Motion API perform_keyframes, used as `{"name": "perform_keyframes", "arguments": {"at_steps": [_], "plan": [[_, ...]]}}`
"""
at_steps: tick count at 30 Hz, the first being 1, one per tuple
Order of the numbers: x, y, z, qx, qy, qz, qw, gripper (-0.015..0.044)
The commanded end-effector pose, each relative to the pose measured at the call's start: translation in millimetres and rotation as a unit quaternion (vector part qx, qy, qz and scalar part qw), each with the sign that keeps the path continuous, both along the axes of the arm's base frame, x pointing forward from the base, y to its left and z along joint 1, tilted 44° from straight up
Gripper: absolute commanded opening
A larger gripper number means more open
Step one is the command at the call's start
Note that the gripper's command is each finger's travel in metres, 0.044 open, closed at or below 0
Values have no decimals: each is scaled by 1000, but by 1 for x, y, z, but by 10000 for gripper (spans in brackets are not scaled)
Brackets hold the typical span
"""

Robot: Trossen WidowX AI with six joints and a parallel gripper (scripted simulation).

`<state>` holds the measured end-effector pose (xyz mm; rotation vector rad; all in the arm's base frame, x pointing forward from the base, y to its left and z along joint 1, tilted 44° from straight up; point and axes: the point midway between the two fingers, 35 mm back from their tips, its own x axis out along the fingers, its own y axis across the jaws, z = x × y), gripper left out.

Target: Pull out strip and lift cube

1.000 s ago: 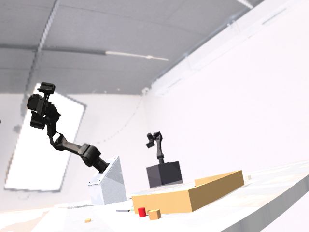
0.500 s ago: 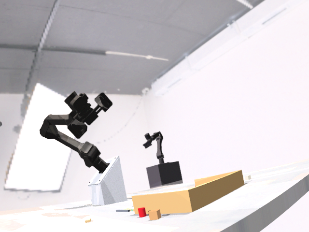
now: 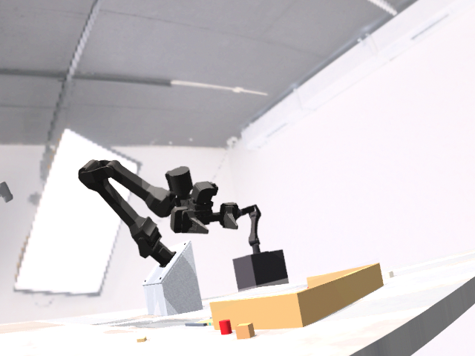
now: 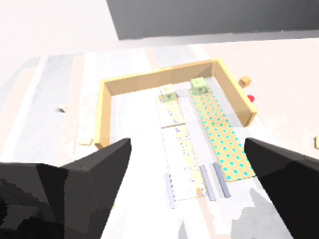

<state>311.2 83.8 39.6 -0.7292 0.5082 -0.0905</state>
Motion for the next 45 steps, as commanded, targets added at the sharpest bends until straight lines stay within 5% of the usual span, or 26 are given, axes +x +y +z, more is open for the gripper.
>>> {"name": "perform_keyframes", "arguments": {"at_steps": [1, 16, 31, 45], "plan": [[-6, -1, -9, -27, 10, 7, 1000, 400], [-6, -1, -9, -27, 10, 7, 1000, 400], [85, -52, -28, -100, 211, -135, 963, 6], [112, -136, -10, -124, 386, -247, 880, 0]]}}
